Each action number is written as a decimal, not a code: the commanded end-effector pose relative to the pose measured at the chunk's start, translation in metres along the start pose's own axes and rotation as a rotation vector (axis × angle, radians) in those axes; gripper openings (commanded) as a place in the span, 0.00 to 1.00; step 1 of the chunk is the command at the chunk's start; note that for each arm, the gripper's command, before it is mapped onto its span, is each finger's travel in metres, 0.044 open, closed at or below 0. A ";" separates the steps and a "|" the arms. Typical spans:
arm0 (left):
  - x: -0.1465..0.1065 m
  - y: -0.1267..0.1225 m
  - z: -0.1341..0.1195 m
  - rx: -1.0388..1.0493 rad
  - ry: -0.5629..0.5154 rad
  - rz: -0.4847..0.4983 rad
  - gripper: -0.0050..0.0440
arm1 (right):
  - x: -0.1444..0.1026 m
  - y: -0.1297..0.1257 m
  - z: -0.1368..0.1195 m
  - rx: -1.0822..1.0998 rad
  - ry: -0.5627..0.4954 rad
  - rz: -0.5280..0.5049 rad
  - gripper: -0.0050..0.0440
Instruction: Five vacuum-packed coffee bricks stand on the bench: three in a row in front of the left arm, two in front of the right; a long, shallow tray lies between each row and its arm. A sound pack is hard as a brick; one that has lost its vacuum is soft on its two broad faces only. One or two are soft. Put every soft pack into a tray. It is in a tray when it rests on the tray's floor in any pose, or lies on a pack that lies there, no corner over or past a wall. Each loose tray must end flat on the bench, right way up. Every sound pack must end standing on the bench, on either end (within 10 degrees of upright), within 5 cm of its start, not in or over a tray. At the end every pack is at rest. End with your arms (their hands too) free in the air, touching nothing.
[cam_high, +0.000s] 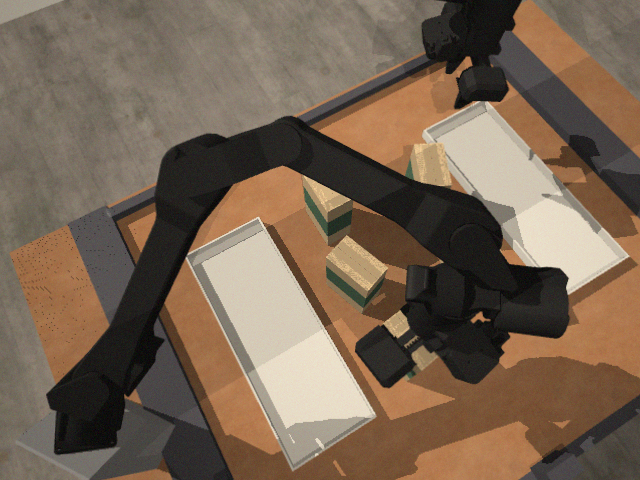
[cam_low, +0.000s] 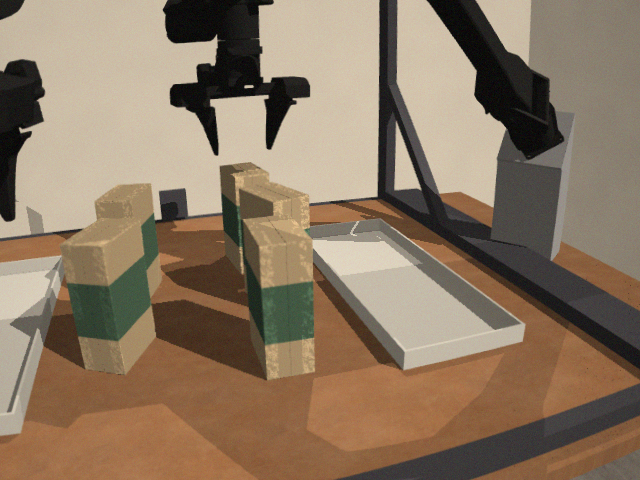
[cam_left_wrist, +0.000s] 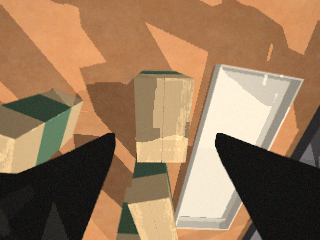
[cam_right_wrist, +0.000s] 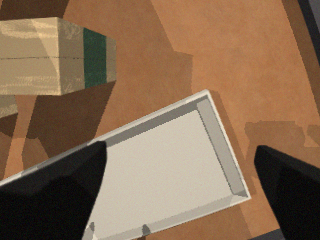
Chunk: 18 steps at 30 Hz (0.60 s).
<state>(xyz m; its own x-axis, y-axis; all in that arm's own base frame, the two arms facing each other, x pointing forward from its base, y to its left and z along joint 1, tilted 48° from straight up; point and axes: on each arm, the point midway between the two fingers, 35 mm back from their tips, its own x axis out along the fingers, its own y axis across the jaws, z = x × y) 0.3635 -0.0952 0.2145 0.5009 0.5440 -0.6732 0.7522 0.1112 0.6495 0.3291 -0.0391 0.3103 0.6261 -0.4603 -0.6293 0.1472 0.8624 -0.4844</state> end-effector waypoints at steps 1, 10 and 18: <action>-0.005 0.004 -0.002 -0.010 -0.008 0.012 0.85 | -0.003 0.005 0.010 -0.131 0.003 -0.001 0.84; -0.005 0.004 -0.002 -0.010 -0.008 0.012 0.85 | 0.003 0.028 0.022 -0.487 0.047 0.007 0.84; -0.005 0.004 -0.002 -0.010 -0.008 0.012 0.85 | 0.009 0.056 0.034 -0.725 0.072 0.015 0.84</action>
<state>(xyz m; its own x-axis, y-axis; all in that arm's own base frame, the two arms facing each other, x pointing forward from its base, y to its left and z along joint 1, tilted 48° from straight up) 0.3635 -0.0952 0.2145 0.5009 0.5440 -0.6732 0.7522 0.1112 0.6495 0.3616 0.0006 0.2955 0.5673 -0.4810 -0.6685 -0.3537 0.5908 -0.7252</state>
